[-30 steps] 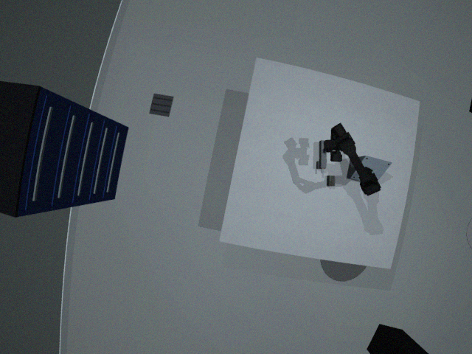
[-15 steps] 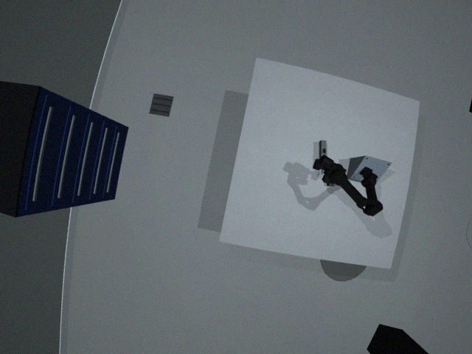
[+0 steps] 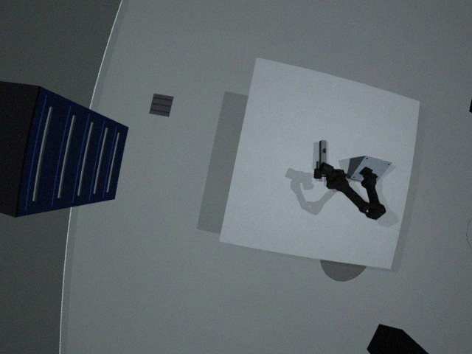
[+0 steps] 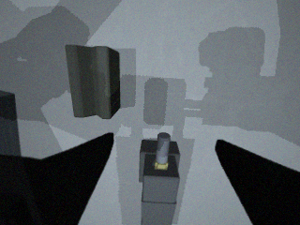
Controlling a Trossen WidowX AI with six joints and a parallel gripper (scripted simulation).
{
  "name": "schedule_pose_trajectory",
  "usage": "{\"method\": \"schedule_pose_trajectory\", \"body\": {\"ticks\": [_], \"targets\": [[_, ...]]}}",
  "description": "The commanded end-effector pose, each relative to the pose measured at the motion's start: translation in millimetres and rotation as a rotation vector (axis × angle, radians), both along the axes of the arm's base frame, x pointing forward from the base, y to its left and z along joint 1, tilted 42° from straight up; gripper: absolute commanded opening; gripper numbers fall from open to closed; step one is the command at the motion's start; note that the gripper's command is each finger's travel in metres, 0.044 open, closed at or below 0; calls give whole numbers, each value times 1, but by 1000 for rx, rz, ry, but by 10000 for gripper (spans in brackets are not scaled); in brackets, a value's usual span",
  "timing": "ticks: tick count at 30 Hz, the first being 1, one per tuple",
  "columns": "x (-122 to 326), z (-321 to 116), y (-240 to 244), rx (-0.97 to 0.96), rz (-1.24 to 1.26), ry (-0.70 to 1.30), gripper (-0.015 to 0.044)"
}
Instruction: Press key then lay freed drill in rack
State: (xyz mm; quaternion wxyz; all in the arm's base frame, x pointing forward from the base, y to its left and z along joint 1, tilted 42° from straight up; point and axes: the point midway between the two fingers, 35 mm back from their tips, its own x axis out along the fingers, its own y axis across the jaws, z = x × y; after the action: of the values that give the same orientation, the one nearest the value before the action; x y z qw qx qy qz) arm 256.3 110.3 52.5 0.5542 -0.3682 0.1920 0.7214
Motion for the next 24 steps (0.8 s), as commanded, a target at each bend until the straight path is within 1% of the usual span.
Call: {"method": "schedule_pose_trajectory", "body": {"ticks": [1,24], "targets": [[0,0,1,6,4,-5,440],[0,-32,17,6,3,-5,440]]}}
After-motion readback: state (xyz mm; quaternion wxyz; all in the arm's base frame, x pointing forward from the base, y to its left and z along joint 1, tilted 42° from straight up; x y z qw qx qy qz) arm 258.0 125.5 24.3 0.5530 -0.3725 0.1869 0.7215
